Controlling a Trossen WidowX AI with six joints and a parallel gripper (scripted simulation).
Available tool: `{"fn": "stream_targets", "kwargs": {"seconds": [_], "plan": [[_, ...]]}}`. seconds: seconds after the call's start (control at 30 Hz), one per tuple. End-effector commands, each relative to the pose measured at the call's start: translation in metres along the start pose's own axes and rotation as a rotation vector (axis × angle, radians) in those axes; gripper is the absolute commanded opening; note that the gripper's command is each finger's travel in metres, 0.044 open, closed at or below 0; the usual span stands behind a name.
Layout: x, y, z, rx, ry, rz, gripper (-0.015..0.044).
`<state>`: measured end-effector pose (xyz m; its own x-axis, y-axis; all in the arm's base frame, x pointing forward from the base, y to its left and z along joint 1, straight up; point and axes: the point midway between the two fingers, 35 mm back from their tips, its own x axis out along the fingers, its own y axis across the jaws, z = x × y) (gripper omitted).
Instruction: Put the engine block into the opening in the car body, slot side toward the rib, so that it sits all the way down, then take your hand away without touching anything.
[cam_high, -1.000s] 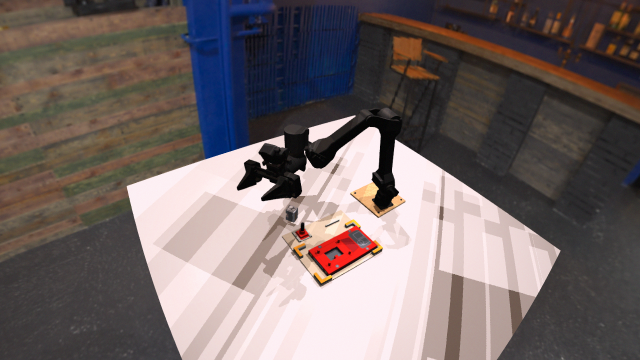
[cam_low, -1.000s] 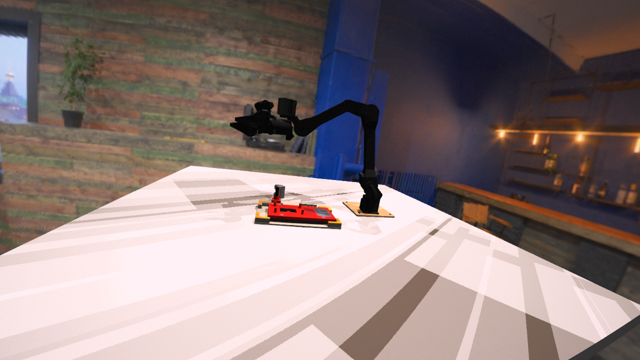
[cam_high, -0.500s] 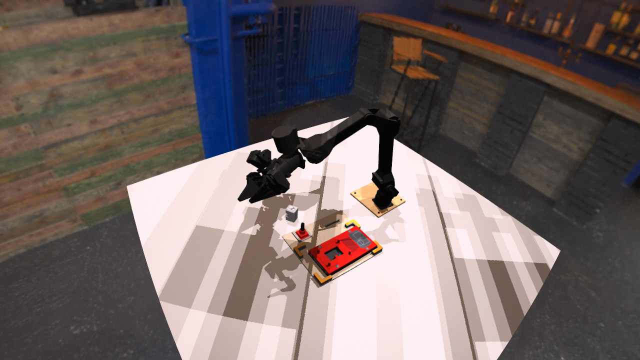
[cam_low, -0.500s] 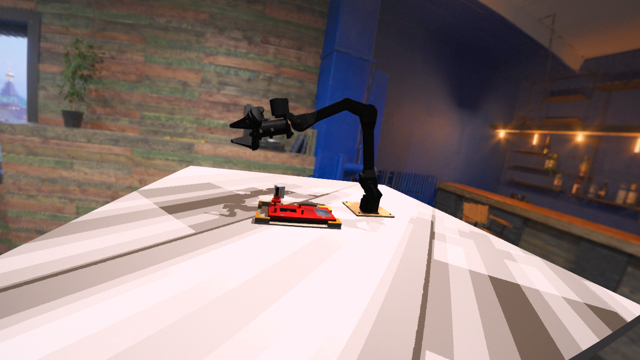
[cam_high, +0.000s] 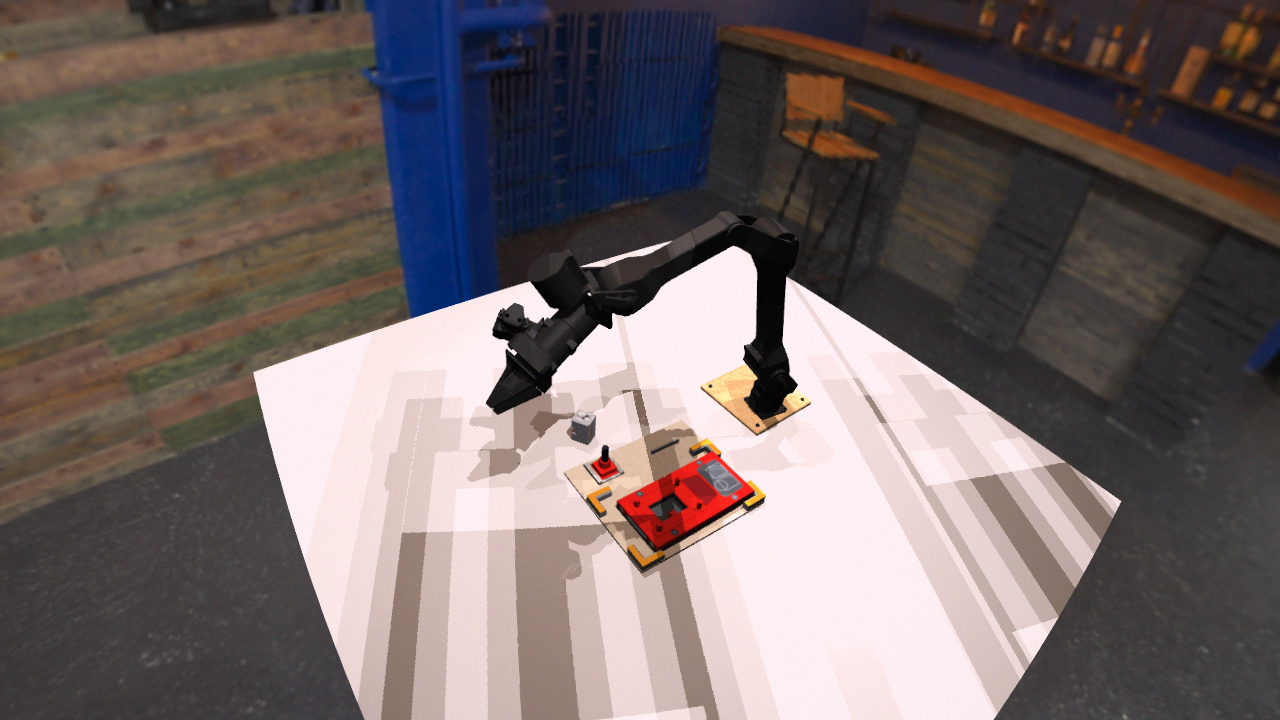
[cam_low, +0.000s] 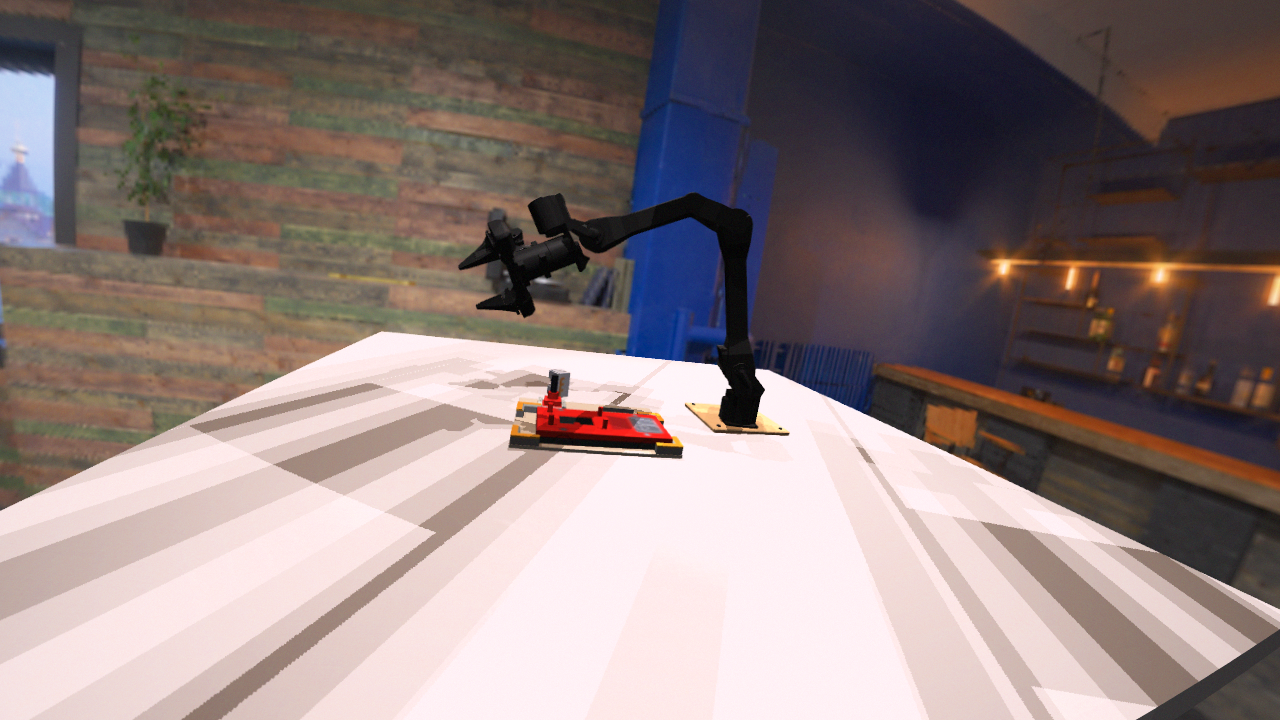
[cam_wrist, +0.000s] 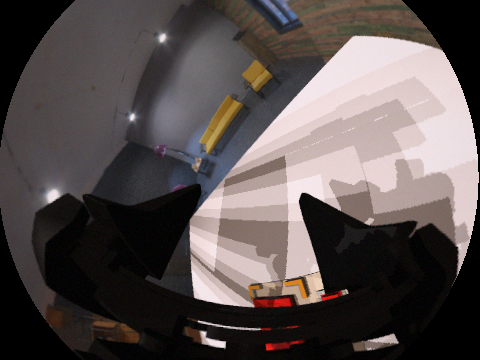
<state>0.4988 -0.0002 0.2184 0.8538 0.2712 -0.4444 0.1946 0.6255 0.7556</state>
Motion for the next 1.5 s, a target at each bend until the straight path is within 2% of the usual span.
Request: {"fn": "stream_targets", "kwargs": {"seconds": [0.0,0.77,1.47], "plan": [[0.001,-0.01,-0.001,0.109,0.018,-0.062,0.044],[-0.024,-0.063,-0.019,0.776,0.021,-0.483,0.044],[-0.078,-0.097,-0.038,1.309,-0.176,-0.918,0.044]]}}
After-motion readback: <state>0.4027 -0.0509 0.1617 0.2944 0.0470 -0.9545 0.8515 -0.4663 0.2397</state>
